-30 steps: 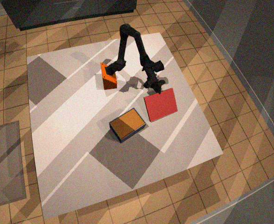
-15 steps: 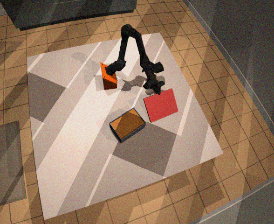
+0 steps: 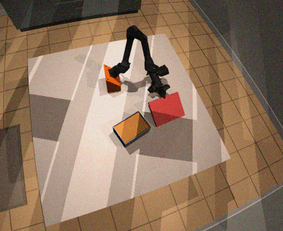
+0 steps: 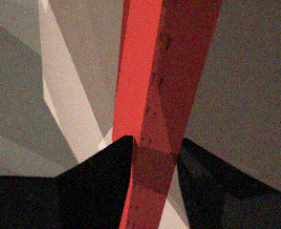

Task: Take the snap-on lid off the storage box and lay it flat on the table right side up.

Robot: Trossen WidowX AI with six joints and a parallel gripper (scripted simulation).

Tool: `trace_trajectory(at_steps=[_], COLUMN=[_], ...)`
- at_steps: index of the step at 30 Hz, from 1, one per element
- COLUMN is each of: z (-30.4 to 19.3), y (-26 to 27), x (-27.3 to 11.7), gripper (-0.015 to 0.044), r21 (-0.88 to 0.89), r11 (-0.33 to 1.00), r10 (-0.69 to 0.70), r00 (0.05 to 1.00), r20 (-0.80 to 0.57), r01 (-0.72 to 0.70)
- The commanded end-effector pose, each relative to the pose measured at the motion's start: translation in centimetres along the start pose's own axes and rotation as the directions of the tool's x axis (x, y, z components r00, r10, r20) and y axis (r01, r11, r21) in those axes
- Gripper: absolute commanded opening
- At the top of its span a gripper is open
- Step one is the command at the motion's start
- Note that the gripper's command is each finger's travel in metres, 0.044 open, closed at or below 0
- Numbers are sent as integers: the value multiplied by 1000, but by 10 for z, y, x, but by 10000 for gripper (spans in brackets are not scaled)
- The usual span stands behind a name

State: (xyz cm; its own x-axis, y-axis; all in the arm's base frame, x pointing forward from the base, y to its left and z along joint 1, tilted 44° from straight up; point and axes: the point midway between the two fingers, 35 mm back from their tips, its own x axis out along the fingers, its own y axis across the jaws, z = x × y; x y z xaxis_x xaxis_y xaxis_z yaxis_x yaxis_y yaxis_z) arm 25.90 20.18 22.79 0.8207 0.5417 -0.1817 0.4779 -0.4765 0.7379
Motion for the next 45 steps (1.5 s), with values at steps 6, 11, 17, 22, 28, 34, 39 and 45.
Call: trace_trajectory(at_steps=[6, 11, 17, 22, 28, 34, 39, 45], z=[5, 5, 5, 5, -2, -2, -1, -1], y=[-20, -23, -27, -31, -17, -16, -21, -29], x=[9, 11, 14, 17, 12, 12, 9, -1], gripper=[0, 0, 0, 0, 105, 262, 354, 440], r21=[-9, -9, -9, -8, -8, -9, -8, -8], r11=[999, 999, 999, 999, 999, 999, 999, 999], r10=[-48, -48, -48, -49, -46, -48, -48, -49], r00=[999, 999, 999, 999, 999, 999, 999, 999], r20=[12, 12, 12, 12, 11, 11, 12, 12], r01=[48, 48, 49, 49, 46, 48, 48, 49])
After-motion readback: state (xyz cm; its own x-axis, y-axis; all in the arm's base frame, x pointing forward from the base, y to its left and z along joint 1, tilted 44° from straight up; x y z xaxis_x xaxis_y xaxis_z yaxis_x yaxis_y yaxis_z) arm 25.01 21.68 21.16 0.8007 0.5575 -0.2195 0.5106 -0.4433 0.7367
